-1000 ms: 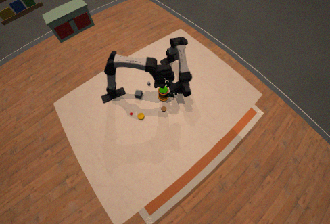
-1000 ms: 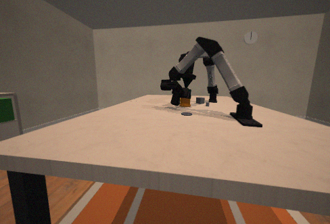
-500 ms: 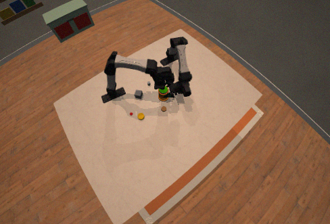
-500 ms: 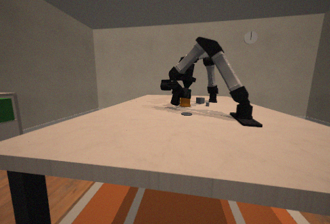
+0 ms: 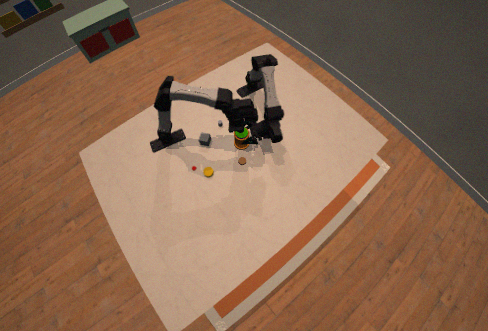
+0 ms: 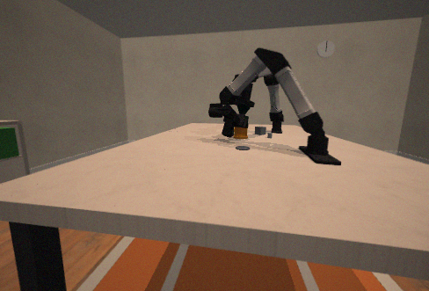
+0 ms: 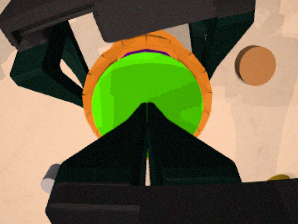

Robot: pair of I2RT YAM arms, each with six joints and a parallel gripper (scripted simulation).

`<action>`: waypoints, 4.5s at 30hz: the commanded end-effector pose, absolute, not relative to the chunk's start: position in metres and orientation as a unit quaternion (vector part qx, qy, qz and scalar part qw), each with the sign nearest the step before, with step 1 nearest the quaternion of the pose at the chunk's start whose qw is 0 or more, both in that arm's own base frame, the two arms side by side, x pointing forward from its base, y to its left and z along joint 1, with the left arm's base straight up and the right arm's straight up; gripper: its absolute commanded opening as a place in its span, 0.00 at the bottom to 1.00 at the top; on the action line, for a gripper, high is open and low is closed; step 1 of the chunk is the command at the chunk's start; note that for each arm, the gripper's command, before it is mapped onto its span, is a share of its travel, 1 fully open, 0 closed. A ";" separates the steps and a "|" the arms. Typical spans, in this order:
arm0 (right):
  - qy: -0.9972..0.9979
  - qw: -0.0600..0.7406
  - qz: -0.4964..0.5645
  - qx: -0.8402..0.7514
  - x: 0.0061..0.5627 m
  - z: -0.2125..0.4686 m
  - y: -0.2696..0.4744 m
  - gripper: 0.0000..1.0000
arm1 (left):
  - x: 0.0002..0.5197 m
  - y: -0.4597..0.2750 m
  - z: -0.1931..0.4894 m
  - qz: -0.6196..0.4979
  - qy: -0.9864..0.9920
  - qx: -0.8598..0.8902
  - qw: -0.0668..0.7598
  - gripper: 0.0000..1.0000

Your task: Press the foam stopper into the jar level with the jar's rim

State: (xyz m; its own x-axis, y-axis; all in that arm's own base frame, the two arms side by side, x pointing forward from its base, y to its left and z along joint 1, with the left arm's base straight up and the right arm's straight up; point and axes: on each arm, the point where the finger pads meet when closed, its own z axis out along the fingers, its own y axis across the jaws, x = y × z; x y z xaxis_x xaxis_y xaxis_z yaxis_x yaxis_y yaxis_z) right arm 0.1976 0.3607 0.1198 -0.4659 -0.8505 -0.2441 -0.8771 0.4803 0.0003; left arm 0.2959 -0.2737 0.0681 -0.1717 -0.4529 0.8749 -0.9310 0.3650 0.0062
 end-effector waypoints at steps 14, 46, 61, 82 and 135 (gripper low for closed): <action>0.851 0.106 0.063 -0.511 0.195 0.112 0.361 0.00 | 0.308 -0.274 0.087 0.310 -0.713 0.474 0.413 0.64; 0.853 0.094 0.056 -0.511 0.195 0.093 0.359 0.00 | 0.308 -0.274 0.087 0.310 -0.713 0.474 0.413 0.64; 0.853 0.093 0.055 -0.510 0.195 0.088 0.359 0.00 | 0.308 -0.274 0.087 0.310 -0.713 0.474 0.413 0.64; 0.854 0.089 0.052 -0.510 0.195 0.078 0.357 0.00 | 0.308 -0.274 0.087 0.310 -0.713 0.474 0.413 0.64; 0.852 0.122 0.069 -0.505 0.201 0.141 0.364 0.00 | 0.308 -0.274 0.087 0.310 -0.713 0.474 0.413 0.64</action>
State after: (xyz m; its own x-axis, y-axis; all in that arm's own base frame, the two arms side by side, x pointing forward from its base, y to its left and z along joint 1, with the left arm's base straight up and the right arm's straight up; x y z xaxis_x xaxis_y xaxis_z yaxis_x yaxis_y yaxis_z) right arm 0.1992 0.3638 0.1228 -0.4653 -0.8494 -0.2489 -0.8771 0.4803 0.0003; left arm 0.2959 -0.2737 0.0681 -0.1717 -0.4529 0.8749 -0.9310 0.3651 0.0062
